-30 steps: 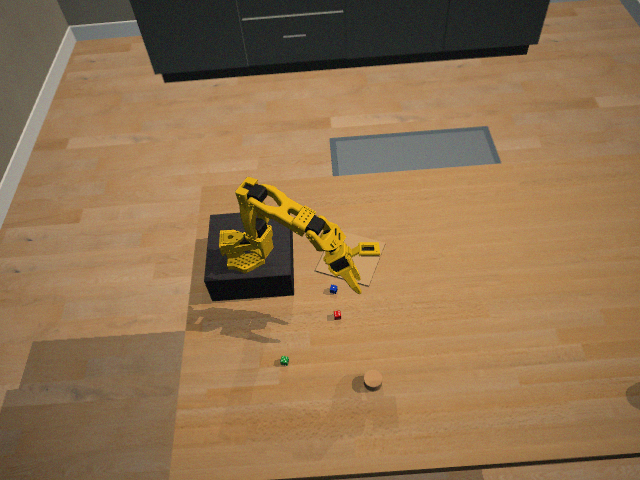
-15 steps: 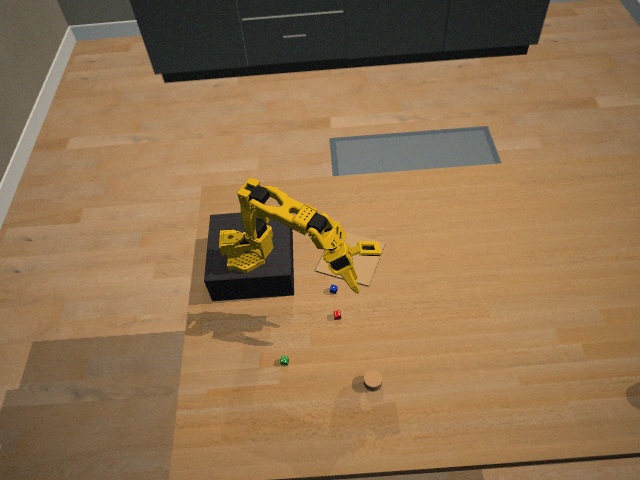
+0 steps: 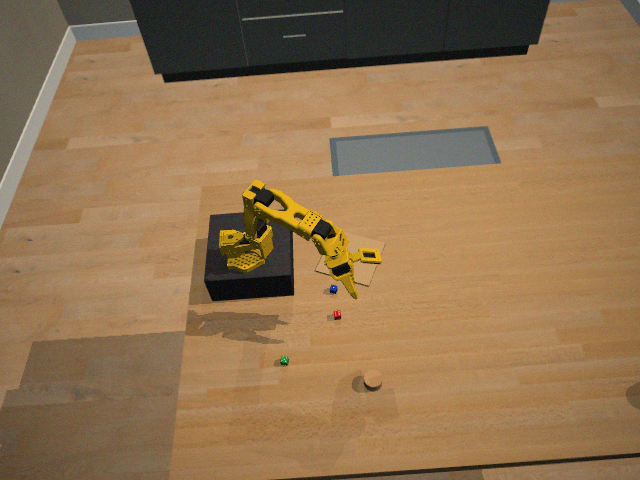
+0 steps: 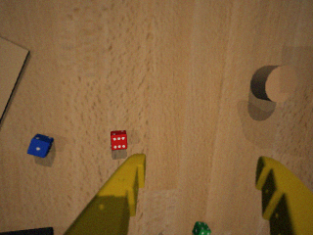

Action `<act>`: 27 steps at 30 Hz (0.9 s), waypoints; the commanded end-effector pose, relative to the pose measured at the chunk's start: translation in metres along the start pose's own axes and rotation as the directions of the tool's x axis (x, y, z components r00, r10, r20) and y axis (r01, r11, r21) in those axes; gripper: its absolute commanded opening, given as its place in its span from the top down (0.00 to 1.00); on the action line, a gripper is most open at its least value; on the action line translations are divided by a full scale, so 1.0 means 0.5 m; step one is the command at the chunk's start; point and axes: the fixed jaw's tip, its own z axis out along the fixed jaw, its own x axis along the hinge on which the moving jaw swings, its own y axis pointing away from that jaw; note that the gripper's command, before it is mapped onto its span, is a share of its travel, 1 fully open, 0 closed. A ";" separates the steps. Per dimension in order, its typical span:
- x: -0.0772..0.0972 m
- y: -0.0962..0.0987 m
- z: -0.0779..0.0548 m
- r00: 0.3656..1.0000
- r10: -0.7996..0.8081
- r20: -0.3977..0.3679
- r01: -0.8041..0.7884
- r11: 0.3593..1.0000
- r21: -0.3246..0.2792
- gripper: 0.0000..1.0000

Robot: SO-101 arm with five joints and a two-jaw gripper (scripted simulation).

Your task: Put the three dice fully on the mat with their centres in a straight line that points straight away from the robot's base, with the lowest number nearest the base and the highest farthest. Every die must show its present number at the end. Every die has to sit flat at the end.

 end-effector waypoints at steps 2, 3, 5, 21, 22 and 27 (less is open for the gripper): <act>0.037 0.024 0.047 0.994 -0.004 -0.108 -0.005 0.997 -0.083 0.75; 0.046 0.031 0.057 0.991 -0.006 -0.132 -0.008 0.995 -0.103 0.75; 0.046 0.031 0.057 0.991 -0.006 -0.132 -0.008 0.995 -0.103 0.75; 0.125 0.094 0.124 0.947 -0.041 -0.319 -0.043 0.967 -0.251 0.75; 0.125 0.094 0.124 0.947 -0.041 -0.319 -0.043 0.967 -0.251 0.75; 0.134 0.093 0.131 0.940 -0.033 -0.339 -0.060 0.964 -0.261 0.75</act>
